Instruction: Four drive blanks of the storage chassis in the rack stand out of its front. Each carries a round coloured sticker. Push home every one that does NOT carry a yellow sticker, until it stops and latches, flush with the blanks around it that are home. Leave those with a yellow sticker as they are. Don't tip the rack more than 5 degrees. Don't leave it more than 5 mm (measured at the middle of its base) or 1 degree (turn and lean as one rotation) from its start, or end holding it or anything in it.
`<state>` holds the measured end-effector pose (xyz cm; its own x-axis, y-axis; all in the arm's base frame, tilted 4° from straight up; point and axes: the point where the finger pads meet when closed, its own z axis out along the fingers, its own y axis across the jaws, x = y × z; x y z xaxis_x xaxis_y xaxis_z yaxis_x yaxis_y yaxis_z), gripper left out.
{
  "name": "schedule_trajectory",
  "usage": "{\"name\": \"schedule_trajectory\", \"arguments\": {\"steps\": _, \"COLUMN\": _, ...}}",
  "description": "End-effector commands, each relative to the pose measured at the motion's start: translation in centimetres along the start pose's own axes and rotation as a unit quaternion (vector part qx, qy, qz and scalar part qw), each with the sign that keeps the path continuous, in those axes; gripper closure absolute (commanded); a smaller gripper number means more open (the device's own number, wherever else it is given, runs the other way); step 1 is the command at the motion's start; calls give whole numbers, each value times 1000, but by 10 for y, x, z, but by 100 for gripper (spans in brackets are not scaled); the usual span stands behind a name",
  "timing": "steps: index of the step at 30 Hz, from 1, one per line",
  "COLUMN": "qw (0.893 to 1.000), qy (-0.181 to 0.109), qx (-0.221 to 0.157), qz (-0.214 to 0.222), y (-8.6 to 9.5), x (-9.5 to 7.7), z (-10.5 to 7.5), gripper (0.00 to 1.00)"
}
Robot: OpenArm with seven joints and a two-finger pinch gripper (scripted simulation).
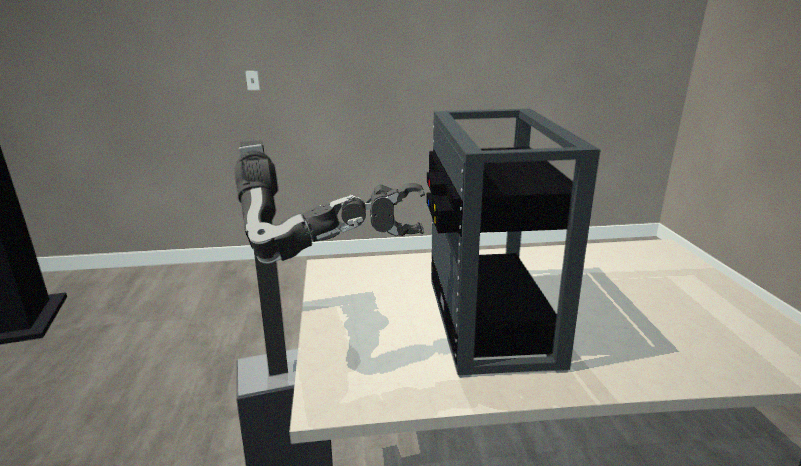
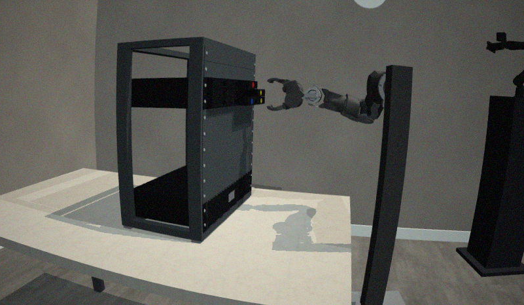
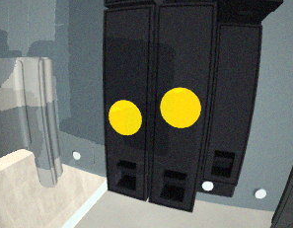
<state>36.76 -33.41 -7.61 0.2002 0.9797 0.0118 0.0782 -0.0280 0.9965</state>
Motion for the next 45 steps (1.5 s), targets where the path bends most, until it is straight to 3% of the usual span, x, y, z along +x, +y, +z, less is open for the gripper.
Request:
{"name": "schedule_trajectory", "arguments": {"steps": 1, "qw": 1000, "qy": 0, "qx": -7, "qz": 0, "y": 4, "x": -1, "z": 0, "gripper": 100}}
{"name": "schedule_trajectory", "arguments": {"steps": 33, "qw": 1000, "qy": 1, "qx": -7, "qz": 0, "y": 4, "x": 2, "z": -1, "gripper": 100}}
{"name": "schedule_trajectory", "arguments": {"steps": 38, "qw": 1000, "qy": 1, "qx": -7, "qz": 0, "y": -1, "x": 23, "z": -11, "gripper": 100}}
{"name": "schedule_trajectory", "arguments": {"steps": 45, "qw": 1000, "qy": 1, "qx": -5, "qz": 0, "y": -17, "x": 88, "z": -39, "gripper": 100}}
